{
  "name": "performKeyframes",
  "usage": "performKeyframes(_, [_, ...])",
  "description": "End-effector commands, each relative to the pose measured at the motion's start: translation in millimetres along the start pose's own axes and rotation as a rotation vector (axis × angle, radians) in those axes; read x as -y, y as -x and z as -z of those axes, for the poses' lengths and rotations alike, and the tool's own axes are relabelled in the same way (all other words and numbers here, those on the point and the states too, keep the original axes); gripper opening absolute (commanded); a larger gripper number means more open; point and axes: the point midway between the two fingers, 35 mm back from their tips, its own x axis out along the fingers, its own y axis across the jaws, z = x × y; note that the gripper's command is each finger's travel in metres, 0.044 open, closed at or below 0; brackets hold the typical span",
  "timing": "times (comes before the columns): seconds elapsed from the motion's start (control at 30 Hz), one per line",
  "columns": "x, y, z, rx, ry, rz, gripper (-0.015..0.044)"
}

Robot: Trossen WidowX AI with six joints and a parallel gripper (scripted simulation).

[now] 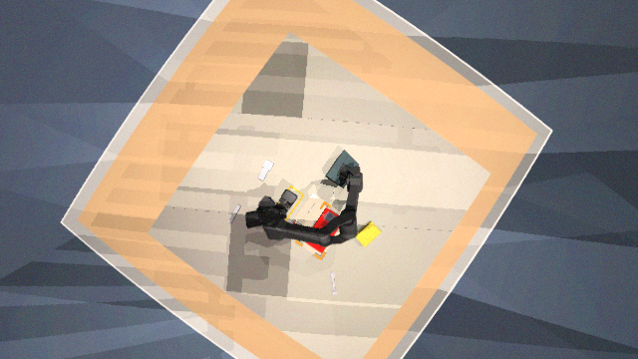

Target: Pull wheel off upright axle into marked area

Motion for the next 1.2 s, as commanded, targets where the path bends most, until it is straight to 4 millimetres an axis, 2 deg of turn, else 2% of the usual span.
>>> performKeyframes(0.0, [2.5, -26.2, 1.0, -0.012, -0.01, 0.008, 0.0])
performKeyframes(0.17, [4.7, -53.8, 3.0, -0.014, -0.009, 0.008, 0.0])
performKeyframes(0.37, [5.2, -57.5, 3.4, -0.014, -0.009, 0.008, 0.0])
performKeyframes(0.7, [4.9, -53.8, 3.4, -0.012, -0.004, 0.012, 0.0263])
performKeyframes(0.77, [4.4, -48.6, 3.0, -0.012, -0.005, 0.012, 0.03])
performKeyframes(1.0, [4.4, 4.3, 1.8, -0.012, -0.01, 0.008, 0.03])
performKeyframes(1.1, [4.6, 6.3, 1.9, -0.012, -0.01, 0.008, 0.03])
performKeyframes(1.13, [5.9, -2.5, 0.9, -0.014, -0.018, 0.005, 0.0326])
performKeyframes(1.17, [9.6, 0.9, 2.2, -0.013, -0.018, 0.005, 0.0352])
